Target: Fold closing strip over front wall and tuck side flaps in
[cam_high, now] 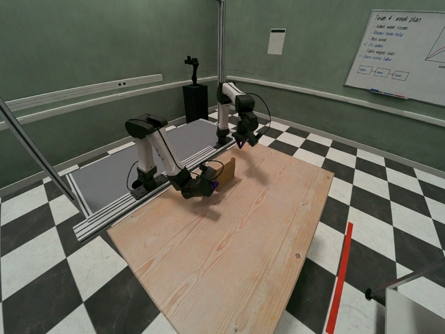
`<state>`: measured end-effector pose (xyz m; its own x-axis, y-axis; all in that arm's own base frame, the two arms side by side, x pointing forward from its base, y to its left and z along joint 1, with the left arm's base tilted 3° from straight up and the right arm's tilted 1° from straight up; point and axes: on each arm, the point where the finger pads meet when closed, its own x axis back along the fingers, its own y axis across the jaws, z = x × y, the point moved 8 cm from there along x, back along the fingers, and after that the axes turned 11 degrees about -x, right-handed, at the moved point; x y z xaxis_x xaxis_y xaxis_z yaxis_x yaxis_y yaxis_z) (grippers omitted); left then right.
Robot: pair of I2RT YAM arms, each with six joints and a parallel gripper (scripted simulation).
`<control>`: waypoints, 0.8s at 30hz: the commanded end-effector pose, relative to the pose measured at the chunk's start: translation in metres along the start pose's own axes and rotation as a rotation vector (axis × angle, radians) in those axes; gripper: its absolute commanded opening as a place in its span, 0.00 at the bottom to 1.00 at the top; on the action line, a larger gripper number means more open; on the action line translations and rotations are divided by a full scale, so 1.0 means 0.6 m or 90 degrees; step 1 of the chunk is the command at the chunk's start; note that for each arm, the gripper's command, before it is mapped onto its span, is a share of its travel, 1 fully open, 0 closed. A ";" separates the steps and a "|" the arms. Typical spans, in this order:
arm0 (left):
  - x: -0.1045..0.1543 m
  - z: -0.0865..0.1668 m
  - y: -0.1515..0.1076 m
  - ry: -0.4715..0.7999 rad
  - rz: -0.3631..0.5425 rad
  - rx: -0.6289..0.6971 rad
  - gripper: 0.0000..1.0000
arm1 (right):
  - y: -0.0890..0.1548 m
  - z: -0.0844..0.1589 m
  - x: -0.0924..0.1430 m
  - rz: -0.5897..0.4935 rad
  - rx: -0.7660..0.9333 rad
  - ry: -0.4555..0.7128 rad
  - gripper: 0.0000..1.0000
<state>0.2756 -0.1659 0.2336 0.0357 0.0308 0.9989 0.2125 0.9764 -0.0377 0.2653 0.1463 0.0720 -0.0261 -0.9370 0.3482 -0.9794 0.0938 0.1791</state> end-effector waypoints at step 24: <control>0.005 0.002 0.051 -0.016 0.005 -0.021 0.01 | -0.003 -0.007 -0.001 0.002 0.013 -0.005 0.59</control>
<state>0.2796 -0.1375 0.2323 0.0309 0.0360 0.9989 0.2409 0.9696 -0.0424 0.2653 0.1463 0.0720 -0.0261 -0.9370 0.3482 -0.9793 0.0938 0.1792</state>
